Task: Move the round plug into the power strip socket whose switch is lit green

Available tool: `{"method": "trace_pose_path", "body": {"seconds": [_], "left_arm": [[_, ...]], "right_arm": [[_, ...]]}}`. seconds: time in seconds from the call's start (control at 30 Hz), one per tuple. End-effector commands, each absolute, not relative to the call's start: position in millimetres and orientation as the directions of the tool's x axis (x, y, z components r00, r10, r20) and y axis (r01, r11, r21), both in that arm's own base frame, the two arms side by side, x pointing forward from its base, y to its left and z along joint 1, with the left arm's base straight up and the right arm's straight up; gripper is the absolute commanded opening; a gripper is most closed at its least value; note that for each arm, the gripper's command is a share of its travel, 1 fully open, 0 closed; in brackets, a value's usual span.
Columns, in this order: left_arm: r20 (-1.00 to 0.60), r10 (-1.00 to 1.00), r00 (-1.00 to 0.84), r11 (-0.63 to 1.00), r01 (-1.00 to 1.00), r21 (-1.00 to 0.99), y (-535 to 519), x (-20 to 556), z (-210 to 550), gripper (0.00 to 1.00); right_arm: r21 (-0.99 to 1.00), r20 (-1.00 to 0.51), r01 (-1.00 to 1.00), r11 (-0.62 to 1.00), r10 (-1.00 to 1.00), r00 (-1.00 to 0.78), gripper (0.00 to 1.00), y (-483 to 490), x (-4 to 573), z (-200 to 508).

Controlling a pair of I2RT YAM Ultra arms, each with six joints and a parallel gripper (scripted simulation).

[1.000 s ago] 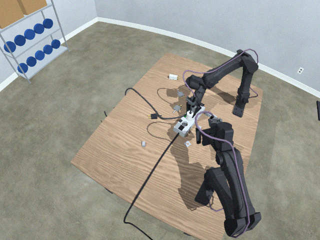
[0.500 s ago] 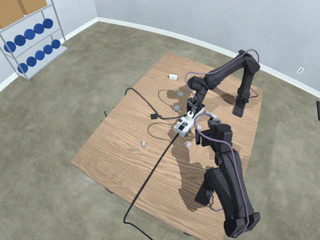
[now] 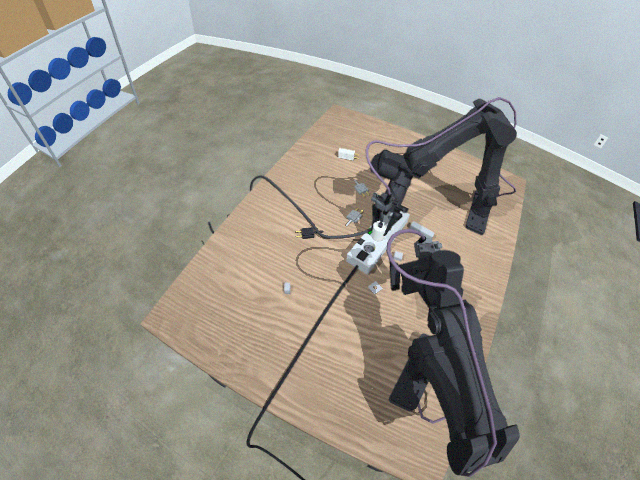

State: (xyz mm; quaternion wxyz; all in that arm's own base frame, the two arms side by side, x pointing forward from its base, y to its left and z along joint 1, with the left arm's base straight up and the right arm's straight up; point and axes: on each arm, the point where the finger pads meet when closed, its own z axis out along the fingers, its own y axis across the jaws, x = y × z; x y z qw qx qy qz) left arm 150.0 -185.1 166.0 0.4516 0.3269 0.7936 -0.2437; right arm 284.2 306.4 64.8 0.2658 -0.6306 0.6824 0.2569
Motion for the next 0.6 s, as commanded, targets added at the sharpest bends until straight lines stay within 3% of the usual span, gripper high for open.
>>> {"method": "trace_pose_path", "body": {"seconds": [0.0,0.1,0.5,0.57], "left_arm": [[-0.9,0.269,-0.342,0.663,0.744,-0.085,-188.3,152.2,176.4,1.0],[-0.902,0.266,-0.34,0.662,0.744,-0.085,-188.6,152.4,177.6,1.0],[-0.902,0.266,-0.34,0.662,0.744,-0.085,-188.6,152.3,177.6,1.0],[-0.902,0.266,-0.34,0.662,0.744,-0.085,-188.6,152.3,177.6,1.0]], "right_arm": [[0.035,-0.551,-0.991,0.133,-0.824,-0.13,0.35,296.7,280.7,41.4],[-0.012,-0.612,-0.993,0.119,-0.786,-0.087,0.35,318.1,288.0,74.5],[-0.012,-0.612,-0.992,0.122,-0.786,-0.09,0.35,317.2,289.0,74.5],[-0.012,-0.612,-0.993,0.121,-0.786,-0.089,0.58,317.2,289.0,74.5]]}}
